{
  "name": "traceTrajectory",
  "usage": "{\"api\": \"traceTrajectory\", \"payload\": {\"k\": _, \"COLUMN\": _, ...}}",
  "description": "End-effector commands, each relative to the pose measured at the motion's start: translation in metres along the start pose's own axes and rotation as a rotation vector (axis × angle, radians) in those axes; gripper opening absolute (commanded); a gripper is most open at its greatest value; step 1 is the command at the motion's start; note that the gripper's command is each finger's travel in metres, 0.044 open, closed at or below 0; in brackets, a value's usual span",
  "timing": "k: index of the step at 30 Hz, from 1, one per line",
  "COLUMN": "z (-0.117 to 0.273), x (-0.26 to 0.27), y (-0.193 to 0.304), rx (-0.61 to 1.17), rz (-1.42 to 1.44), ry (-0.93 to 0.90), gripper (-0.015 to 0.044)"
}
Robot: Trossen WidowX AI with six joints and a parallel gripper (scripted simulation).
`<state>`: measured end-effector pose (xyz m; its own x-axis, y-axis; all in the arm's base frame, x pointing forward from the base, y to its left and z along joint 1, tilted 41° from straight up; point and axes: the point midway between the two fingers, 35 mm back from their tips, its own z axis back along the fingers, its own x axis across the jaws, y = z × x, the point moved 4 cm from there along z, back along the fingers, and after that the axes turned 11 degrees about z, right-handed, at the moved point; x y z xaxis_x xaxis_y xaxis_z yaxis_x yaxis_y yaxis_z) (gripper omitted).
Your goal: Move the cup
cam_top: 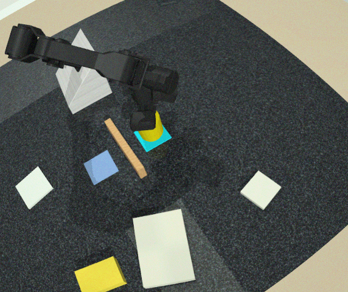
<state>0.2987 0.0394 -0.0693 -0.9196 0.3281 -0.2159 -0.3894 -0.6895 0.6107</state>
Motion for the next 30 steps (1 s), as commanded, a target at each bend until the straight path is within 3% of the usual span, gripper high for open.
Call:
{"api": "traceTrajectory", "payload": {"k": 1, "z": 0.0, "x": 0.0, "y": 0.0, "rx": 0.0, "rz": -0.001, "ry": 0.0, "gripper": 0.0}}
{"api": "traceTrajectory", "payload": {"k": 3, "z": 0.0, "x": 0.0, "y": 0.0, "rx": 0.0, "rz": -0.001, "ry": 0.0, "gripper": 0.0}}
{"api": "traceTrajectory", "payload": {"k": 9, "z": 0.0, "x": 0.0, "y": 0.0, "rx": 0.0, "rz": -0.001, "ry": 0.0, "gripper": 0.0147}}
{"api": "traceTrajectory", "payload": {"k": 30, "z": 0.023, "x": -0.001, "y": -0.001, "rx": -0.001, "rz": 0.001, "ry": 0.0, "gripper": 0.0147}}
